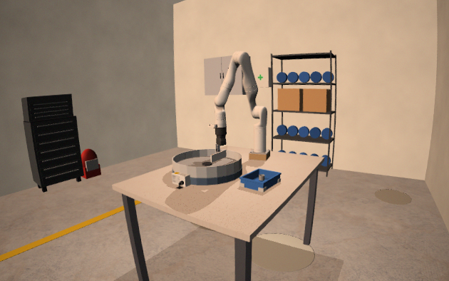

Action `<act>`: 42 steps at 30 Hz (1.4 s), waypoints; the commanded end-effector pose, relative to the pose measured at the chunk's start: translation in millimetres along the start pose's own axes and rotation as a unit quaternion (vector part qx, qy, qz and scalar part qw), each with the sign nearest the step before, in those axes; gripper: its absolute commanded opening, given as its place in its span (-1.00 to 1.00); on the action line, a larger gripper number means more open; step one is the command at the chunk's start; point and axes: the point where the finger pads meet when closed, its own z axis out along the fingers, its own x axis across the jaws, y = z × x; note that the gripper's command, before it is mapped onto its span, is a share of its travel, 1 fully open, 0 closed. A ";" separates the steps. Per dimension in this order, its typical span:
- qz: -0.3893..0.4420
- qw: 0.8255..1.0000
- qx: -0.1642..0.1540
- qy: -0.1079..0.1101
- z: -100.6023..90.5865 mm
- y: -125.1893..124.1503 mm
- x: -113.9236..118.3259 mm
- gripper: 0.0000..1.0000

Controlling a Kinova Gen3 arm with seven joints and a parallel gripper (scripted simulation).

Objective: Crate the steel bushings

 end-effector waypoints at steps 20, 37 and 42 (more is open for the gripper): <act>-0.001 1.000 0.001 -0.001 -9.2 0.2 -1.2 -1.00; -0.001 1.000 0.001 -0.001 -16.6 0.3 -1.1 -1.00; -0.001 1.000 0.001 -0.001 -16.6 0.3 -1.1 -1.00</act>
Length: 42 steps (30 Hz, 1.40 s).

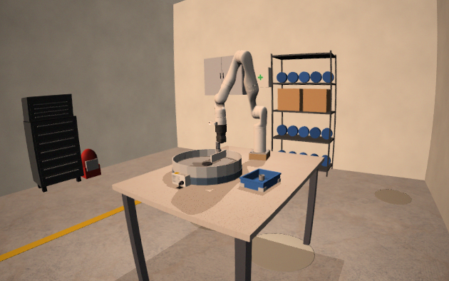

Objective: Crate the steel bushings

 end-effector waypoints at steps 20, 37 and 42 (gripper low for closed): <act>0.000 1.000 0.001 0.000 -13.5 -0.4 0.0 -1.00; 0.000 1.000 0.000 0.000 -41.4 -0.2 0.2 -1.00; 0.000 1.000 0.000 0.000 -63.9 -0.2 0.2 -1.00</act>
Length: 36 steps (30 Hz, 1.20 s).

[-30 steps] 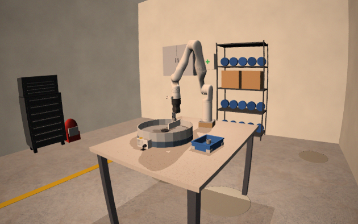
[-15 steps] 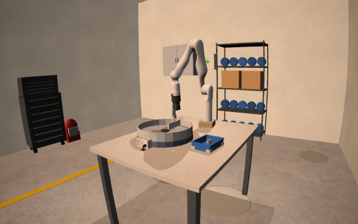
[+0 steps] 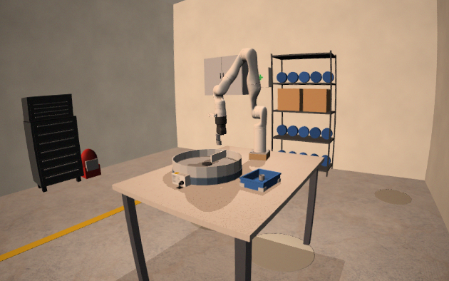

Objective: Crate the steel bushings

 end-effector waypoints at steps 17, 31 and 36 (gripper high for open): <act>-0.005 1.000 0.012 -0.005 -11.7 -6.2 -65.4 -1.00; -0.005 1.000 0.012 -0.006 -12.2 -6.2 -101.2 -1.00; -0.005 1.000 0.012 -0.006 -12.5 -6.2 -125.2 -1.00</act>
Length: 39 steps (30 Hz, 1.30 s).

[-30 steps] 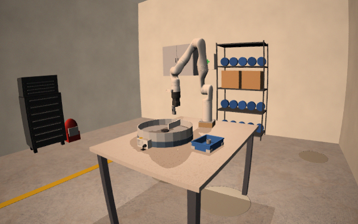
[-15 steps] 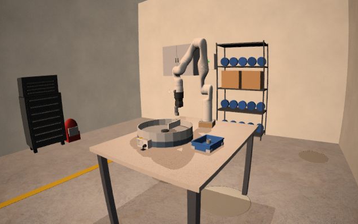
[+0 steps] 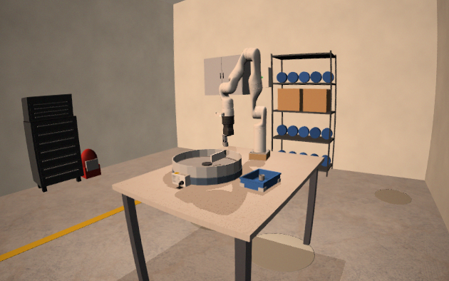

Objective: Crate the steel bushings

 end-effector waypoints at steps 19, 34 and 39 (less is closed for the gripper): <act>-0.010 1.000 0.000 0.002 1.2 1.0 -67.6 -1.00; -0.010 1.000 0.001 0.002 1.0 1.5 -127.5 -1.00; -0.010 1.000 0.001 0.002 1.0 1.5 -127.5 -1.00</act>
